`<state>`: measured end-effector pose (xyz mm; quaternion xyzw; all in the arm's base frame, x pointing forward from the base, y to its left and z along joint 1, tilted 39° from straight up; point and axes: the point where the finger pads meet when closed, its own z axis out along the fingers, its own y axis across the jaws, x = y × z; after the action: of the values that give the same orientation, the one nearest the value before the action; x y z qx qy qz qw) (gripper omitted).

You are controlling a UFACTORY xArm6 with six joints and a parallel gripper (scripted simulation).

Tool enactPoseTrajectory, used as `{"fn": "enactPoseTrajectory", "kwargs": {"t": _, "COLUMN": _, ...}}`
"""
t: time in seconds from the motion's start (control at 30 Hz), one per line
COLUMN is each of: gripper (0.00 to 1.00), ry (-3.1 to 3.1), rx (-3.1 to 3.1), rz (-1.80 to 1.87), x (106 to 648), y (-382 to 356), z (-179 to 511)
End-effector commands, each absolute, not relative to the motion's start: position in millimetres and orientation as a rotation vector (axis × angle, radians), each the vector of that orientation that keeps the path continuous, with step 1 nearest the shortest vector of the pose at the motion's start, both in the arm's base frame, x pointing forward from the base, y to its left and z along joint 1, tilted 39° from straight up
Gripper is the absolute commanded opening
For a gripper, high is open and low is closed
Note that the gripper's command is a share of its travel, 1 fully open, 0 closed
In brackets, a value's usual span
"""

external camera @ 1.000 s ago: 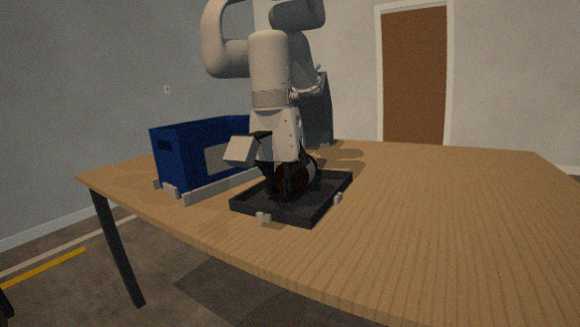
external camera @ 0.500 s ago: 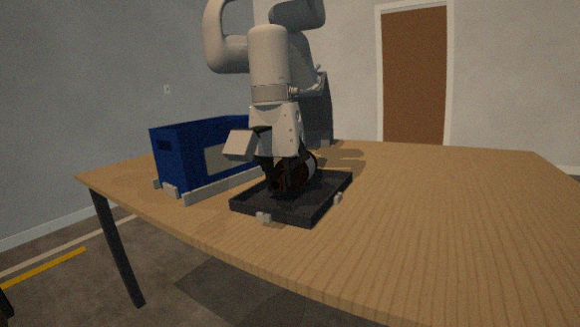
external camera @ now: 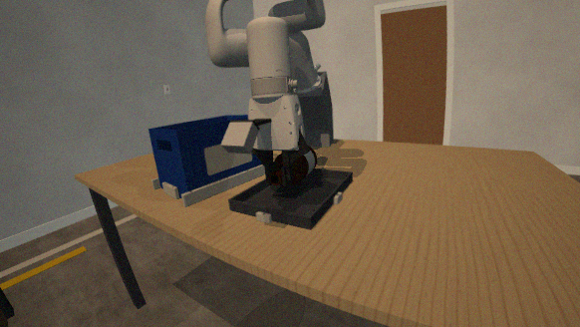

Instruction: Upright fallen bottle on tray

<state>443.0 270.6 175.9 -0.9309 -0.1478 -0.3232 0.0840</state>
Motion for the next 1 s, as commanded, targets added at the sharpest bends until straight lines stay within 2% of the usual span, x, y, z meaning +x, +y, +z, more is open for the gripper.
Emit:
{"fn": "enactPoseTrajectory", "kwargs": {"t": 0.0, "gripper": 0.0, "ry": -0.442, "rx": -2.776, "rz": -0.964, "x": 441.0, "y": 270.0, "z": 181.0}}
{"fn": "enactPoseTrajectory", "kwargs": {"t": 0.97, "gripper": 0.0, "ry": -0.442, "rx": -2.776, "rz": -0.964, "x": 418.0, "y": 259.9, "z": 212.0}}
